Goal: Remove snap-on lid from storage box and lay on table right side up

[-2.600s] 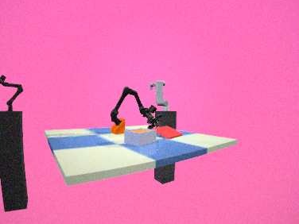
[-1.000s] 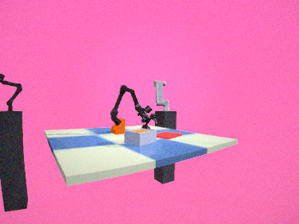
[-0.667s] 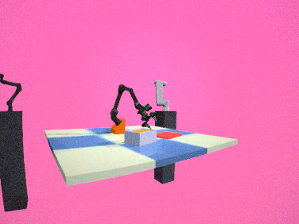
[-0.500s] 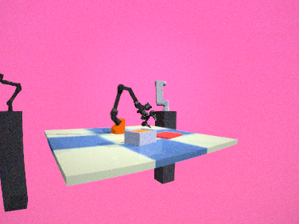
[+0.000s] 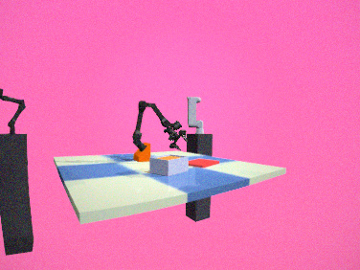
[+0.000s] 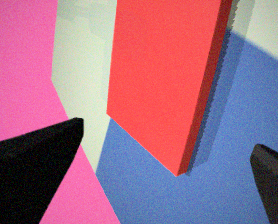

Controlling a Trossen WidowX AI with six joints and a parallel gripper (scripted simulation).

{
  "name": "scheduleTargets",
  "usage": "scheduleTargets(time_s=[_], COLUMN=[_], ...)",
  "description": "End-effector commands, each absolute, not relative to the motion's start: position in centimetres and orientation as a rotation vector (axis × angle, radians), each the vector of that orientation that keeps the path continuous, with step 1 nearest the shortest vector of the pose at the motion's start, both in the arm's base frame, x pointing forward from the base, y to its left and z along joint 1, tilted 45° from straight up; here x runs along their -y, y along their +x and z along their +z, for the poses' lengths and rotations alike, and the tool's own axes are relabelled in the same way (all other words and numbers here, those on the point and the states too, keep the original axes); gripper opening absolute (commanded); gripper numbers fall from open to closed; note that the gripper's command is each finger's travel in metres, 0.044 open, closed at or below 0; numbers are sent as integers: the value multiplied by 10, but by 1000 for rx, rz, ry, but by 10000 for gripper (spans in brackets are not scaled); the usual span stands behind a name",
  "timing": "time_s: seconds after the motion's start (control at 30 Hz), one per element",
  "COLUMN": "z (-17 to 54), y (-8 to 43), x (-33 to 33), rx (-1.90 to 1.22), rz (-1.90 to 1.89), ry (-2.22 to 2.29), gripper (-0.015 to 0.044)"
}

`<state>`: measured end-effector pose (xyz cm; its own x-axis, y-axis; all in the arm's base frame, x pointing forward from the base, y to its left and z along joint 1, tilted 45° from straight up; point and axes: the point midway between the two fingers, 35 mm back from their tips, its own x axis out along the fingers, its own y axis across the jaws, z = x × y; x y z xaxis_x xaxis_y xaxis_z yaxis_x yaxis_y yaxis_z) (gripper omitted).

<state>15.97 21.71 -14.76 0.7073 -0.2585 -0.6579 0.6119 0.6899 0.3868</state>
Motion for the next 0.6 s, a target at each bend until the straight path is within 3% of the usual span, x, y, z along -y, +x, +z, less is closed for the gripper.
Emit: scheduleTargets(time_s=[0.0,0.57], z=[-142,-131], y=[157,153], x=[-221,-230], rx=[-610,-610], rz=[-524,-524], ry=[641,641], gripper=[440,440])
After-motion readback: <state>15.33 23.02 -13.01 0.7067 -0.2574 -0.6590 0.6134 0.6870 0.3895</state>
